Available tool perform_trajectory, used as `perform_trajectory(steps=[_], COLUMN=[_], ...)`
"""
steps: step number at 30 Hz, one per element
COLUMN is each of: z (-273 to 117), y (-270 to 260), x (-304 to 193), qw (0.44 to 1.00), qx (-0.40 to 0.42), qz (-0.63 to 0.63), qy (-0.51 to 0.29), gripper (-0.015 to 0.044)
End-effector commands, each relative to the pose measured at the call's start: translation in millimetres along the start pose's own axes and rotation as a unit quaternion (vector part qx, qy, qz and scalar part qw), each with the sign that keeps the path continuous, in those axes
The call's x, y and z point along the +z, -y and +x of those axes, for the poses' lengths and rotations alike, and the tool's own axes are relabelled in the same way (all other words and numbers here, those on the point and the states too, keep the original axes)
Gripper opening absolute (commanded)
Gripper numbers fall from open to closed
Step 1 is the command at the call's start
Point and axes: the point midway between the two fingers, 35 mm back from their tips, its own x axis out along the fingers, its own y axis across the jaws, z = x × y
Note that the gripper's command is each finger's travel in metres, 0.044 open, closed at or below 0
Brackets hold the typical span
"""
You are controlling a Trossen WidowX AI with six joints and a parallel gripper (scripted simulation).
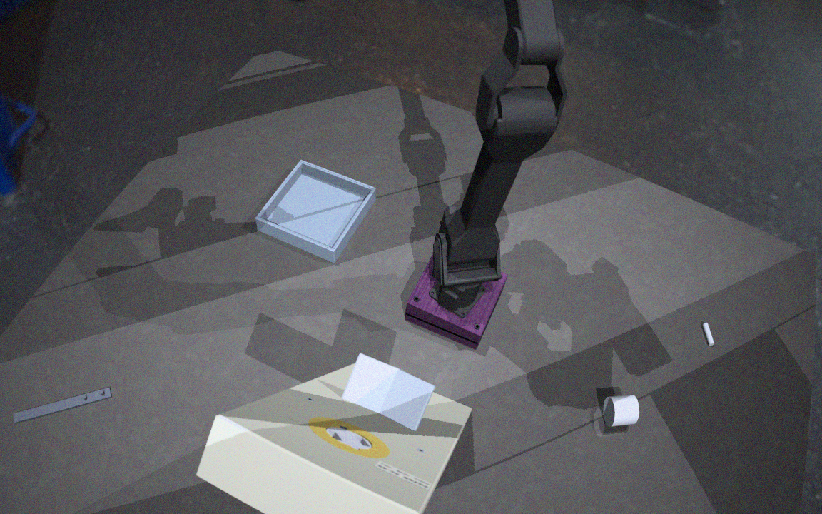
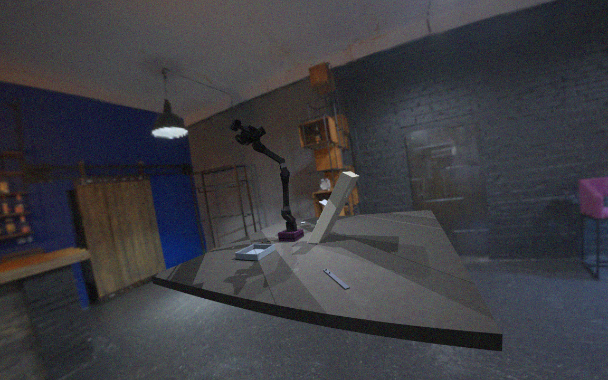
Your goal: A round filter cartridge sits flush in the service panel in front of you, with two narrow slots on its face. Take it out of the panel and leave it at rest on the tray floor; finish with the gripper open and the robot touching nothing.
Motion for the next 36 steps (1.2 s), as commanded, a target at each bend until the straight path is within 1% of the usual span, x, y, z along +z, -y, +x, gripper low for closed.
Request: perform_trajectory(steps=[1,3,6,11,17,20,24,30,36], z=[1.5,13.0,37.9,74.1,104.5,113.3,116.6,100.7,60.8], y=[0.8,8.0,27.2,69.8,135.1,172.9,228.5,316.1,401.2], x=[-0.1,-1.1,-2.8,-5.4,-9.5,-11.2,-13.2,-13.9,-0.6], qw=[1.0,0.998,0.979,0.912,0.785,0.708,0.599,0.436,0.303], qx=[-0.001,-0.011,-0.039,-0.096,-0.164,-0.193,-0.222,-0.239,-0.207], qz=[0.007,0.064,0.192,0.394,0.596,0.679,0.767,0.846,0.869], qy=[-0.002,-0.02,-0.051,-0.067,-0.036,-0.001,0.065,0.191,0.331], gripper=[0.0374,0.0321,0.0243,0.0116,0.0116,0.0116,0.0116,0.0116,0.0116])
